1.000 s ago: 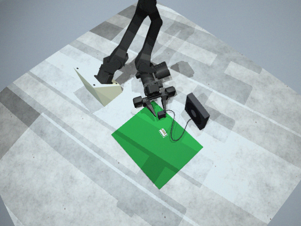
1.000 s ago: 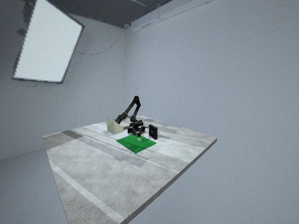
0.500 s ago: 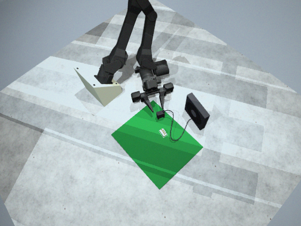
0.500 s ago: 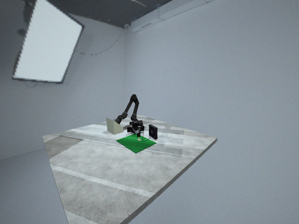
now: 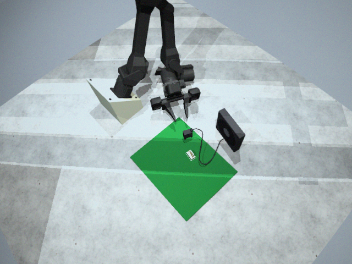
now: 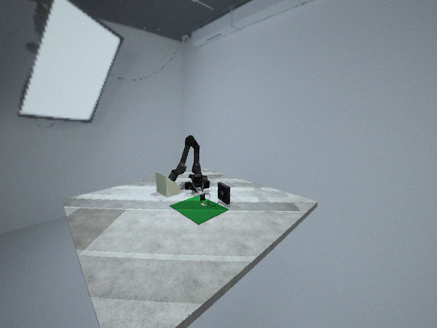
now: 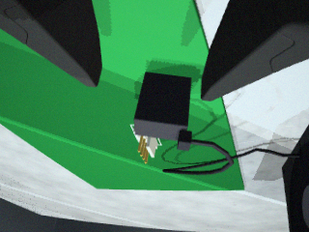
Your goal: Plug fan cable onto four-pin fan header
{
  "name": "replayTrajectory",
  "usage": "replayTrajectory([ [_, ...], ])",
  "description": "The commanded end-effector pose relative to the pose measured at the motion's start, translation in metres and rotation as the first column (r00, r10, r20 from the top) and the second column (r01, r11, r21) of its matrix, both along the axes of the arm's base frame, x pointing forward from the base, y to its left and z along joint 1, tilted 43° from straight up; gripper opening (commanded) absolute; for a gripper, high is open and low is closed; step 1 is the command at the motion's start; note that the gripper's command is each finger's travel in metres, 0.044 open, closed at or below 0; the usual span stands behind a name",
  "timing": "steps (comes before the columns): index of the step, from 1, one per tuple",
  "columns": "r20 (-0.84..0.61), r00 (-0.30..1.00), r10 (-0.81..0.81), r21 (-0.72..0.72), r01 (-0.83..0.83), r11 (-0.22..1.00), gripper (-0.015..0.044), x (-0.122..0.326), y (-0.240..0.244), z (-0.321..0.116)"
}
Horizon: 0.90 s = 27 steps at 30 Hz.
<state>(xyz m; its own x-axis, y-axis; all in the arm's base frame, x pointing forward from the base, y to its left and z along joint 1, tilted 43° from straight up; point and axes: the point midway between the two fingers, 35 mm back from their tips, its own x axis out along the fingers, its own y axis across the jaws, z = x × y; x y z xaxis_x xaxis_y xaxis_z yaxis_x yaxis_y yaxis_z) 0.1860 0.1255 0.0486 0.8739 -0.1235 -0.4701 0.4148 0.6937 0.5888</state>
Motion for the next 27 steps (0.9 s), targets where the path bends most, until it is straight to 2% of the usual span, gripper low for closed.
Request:
replayTrajectory([
  [1, 0.011, 1.000, -0.003, 0.012, 0.003, 1.000, 0.0205, -0.005, 0.000, 0.009],
  [17, 0.046, 0.999, 0.012, 0.005, -0.012, 1.000, 0.0205, -0.028, -0.019, 0.042],
  [27, -0.133, 0.991, -0.014, -0.142, -0.005, 0.990, 0.0205, -0.025, -0.030, 0.029],
])
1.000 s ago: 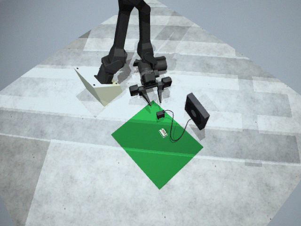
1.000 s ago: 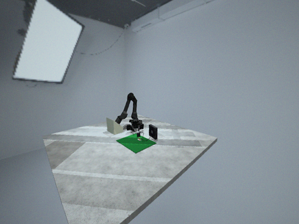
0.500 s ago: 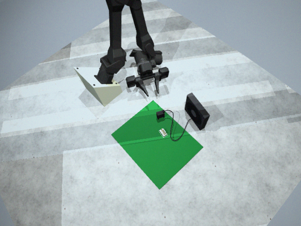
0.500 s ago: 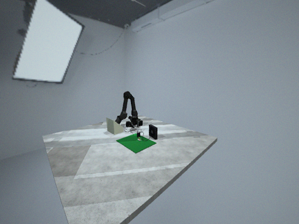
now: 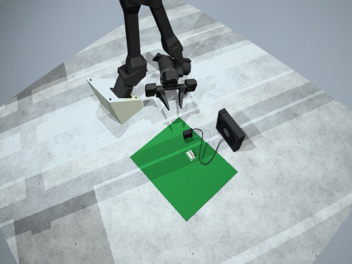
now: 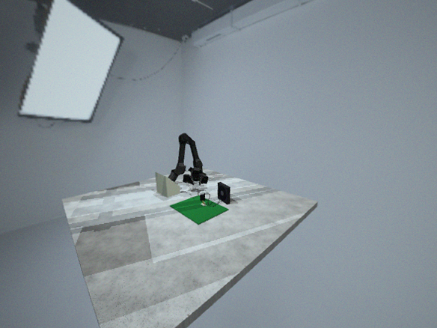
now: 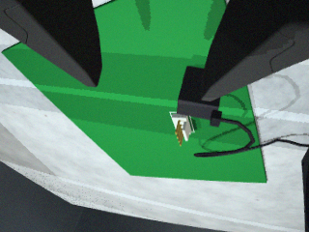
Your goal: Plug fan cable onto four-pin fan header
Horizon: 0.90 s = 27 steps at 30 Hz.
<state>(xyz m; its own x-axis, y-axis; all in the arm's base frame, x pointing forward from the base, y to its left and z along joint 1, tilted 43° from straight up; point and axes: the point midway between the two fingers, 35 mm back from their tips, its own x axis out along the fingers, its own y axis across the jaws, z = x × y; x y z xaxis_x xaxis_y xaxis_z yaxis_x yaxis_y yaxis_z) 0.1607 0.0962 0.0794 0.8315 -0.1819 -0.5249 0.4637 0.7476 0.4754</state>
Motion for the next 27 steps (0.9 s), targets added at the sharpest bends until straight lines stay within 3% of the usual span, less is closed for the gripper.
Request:
replayTrajectory([
  [1, -0.071, 0.997, -0.002, -0.049, -0.001, 0.999, 0.0205, 0.001, -0.002, -0.004],
  [14, -0.333, 0.943, -0.024, -0.179, -0.038, 0.983, 0.0205, 0.000, -0.017, -0.019],
  [27, -0.573, 0.819, -0.016, -0.206, -0.125, 0.971, 0.0205, -0.005, -0.028, -0.029],
])
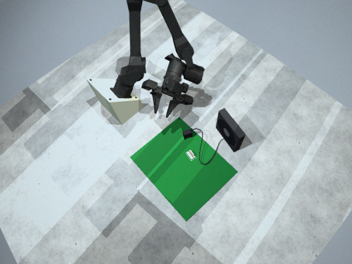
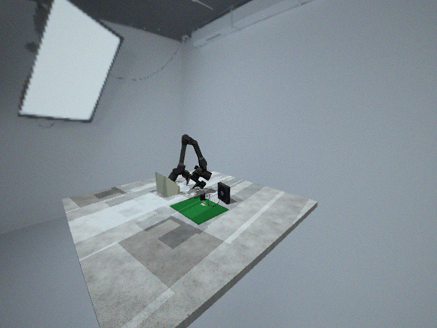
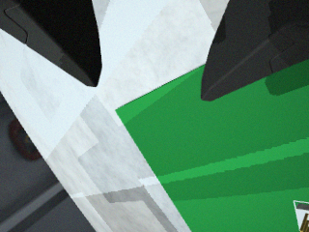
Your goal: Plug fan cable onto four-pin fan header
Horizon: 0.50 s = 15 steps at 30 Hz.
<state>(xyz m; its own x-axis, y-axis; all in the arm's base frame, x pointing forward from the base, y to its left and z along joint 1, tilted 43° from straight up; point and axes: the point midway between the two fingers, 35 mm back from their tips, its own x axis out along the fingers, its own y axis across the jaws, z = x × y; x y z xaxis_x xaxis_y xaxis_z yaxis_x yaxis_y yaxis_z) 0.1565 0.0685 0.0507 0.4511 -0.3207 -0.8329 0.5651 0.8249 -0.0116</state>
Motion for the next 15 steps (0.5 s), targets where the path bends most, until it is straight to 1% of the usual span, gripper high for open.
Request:
replayTrajectory([
  [1, -0.074, 0.997, 0.016, -0.001, -0.017, 1.000, 0.0205, -0.0009, -0.0004, -0.0013],
  [15, -0.331, 0.940, 0.084, 0.061, -0.068, 0.996, 0.0205, -0.0074, -0.0054, -0.0062],
])
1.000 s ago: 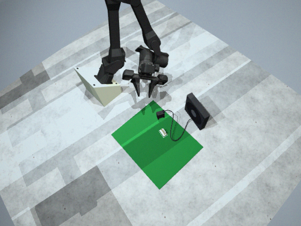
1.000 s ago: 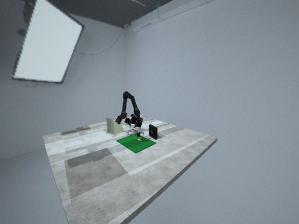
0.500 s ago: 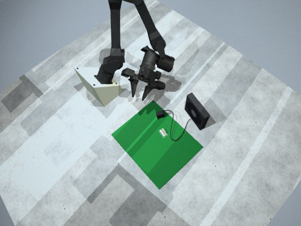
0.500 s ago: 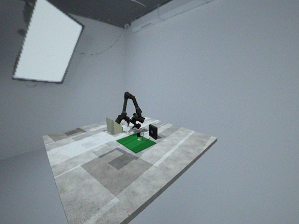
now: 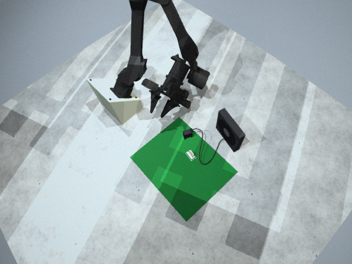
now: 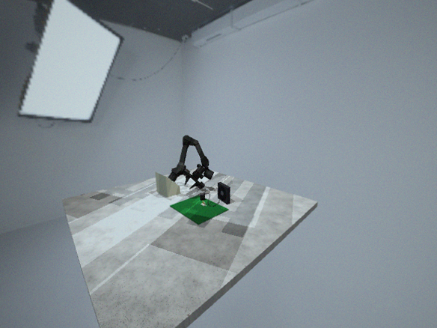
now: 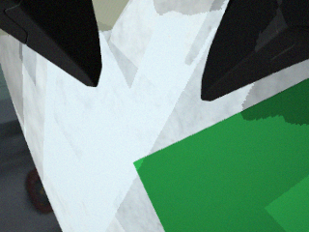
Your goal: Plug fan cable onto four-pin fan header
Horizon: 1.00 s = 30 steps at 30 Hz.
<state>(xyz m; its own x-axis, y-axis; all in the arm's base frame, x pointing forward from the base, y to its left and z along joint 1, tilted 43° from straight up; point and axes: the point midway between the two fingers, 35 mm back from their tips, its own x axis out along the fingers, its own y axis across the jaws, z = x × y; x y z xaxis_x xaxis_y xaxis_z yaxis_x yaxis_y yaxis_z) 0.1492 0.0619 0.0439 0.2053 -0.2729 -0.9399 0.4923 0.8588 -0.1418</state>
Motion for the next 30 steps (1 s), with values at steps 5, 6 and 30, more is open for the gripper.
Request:
replayTrajectory([
  [5, -0.127, 0.991, 0.043, 0.062, -0.036, 0.997, 0.0205, -0.002, 0.001, 0.001],
  [6, -0.142, 0.989, 0.049, 0.073, -0.039, 0.997, 0.0205, -0.002, 0.001, 0.001],
  [30, -0.331, 0.912, 0.242, 0.416, -0.089, 0.905, 0.0205, 0.000, 0.007, 0.014],
])
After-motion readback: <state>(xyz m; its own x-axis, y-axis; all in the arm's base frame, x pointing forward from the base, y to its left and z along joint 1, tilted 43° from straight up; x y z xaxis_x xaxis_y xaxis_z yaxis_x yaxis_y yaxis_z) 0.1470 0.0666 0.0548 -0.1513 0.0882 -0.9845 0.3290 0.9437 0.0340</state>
